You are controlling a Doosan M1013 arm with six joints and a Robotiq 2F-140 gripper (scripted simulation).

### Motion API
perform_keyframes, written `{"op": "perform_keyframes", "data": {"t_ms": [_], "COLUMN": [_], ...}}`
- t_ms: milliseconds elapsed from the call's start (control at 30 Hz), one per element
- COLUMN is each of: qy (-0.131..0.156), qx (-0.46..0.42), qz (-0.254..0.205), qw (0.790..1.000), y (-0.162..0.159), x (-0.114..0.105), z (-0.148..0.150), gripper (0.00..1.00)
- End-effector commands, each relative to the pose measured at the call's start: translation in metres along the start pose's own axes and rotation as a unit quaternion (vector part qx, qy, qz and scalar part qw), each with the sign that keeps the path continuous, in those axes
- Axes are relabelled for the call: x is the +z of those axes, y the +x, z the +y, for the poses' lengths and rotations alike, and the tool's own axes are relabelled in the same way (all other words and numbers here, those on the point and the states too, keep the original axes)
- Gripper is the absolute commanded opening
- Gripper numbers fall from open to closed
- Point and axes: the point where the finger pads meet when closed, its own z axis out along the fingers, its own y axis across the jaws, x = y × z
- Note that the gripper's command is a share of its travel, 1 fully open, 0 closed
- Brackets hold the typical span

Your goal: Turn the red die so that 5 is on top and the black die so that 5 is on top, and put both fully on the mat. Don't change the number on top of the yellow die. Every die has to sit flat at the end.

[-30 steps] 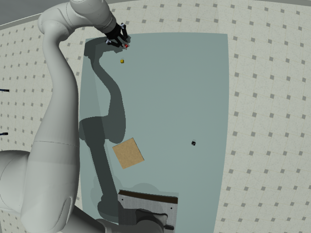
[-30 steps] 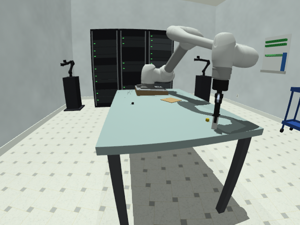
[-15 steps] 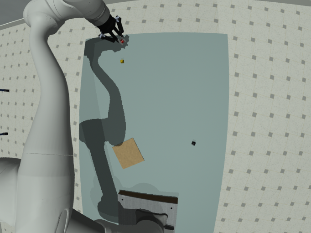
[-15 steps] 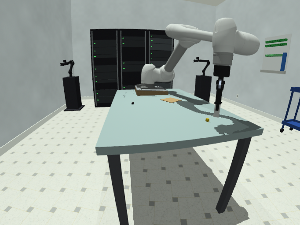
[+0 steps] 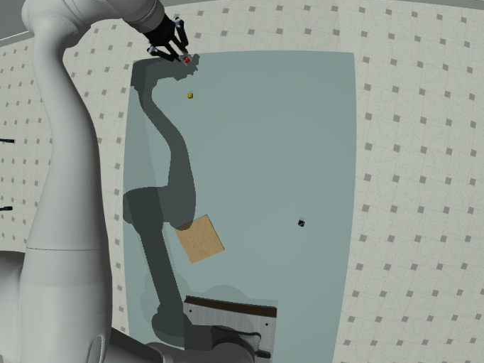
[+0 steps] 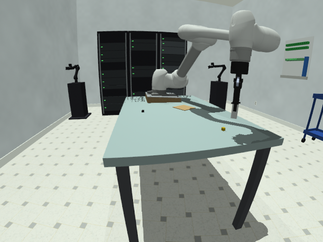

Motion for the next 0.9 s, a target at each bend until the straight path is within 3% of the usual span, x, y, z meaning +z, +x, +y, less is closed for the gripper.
{"op": "perform_keyframes", "data": {"t_ms": [0,233,533,567,600,633,700,733,767,800,867], "qy": [0.0,0.0,-0.001,-0.001,-0.001,-0.001,-0.001,-0.001,-0.001,-0.001,-0.001], "qx": [0.0,0.007,0.053,0.065,0.065,0.078,0.078,0.091,0.091,0.105,0.105], "qz": [0.0,0.0,-0.001,-0.001,-0.001,-0.001,-0.001,-0.001,-0.001,-0.001,-0.001], "qw": [1.0,1.0,0.999,0.998,0.998,0.997,0.997,0.996,0.996,0.995,0.995], "y": [0.0,0.008,0.069,0.087,0.087,0.107,0.107,0.13,0.13,0.151,0.155], "x": [0.0,-0.006,-0.038,-0.044,-0.044,-0.049,-0.049,-0.053,-0.053,-0.055,-0.056], "z": [0.0,0.011,0.09,0.111,0.111,0.133,0.133,0.158,0.158,0.179,0.184], "gripper": [0.16,0.16,0.16,0.16,0.16,0.16,0.16,0.16,0.16,0.16,0.16]}}
